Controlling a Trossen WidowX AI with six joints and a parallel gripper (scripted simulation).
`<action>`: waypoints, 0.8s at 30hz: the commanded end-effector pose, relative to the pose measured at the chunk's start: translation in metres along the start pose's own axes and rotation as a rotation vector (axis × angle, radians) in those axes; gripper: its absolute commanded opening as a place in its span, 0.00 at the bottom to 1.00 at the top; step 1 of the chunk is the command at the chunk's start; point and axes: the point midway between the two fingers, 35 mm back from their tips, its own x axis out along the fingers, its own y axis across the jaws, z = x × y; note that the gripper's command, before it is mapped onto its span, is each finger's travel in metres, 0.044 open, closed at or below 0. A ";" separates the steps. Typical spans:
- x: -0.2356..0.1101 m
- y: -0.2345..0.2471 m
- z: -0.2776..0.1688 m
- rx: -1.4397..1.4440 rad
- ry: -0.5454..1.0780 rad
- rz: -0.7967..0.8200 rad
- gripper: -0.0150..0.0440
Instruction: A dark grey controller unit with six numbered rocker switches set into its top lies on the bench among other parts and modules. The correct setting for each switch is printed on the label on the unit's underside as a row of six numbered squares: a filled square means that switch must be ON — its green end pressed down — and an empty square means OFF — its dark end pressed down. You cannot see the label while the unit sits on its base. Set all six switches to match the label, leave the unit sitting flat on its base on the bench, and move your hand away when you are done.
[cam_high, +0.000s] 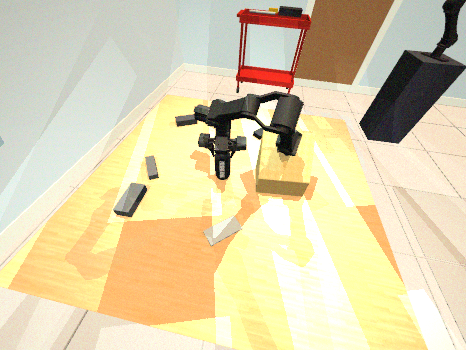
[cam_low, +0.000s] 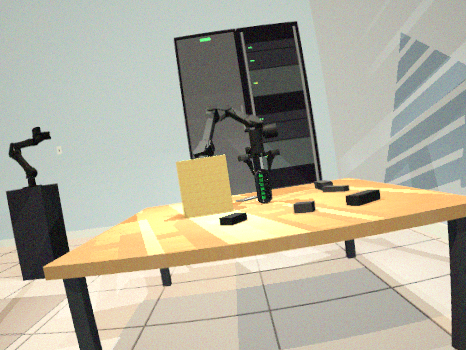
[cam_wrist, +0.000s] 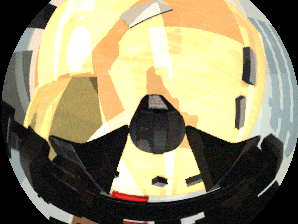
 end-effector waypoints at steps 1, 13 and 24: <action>0.004 0.001 0.007 0.001 -0.016 0.007 0.83; 0.005 0.001 0.017 0.001 -0.017 0.007 0.83; 0.006 0.001 0.026 0.001 -0.017 0.007 0.83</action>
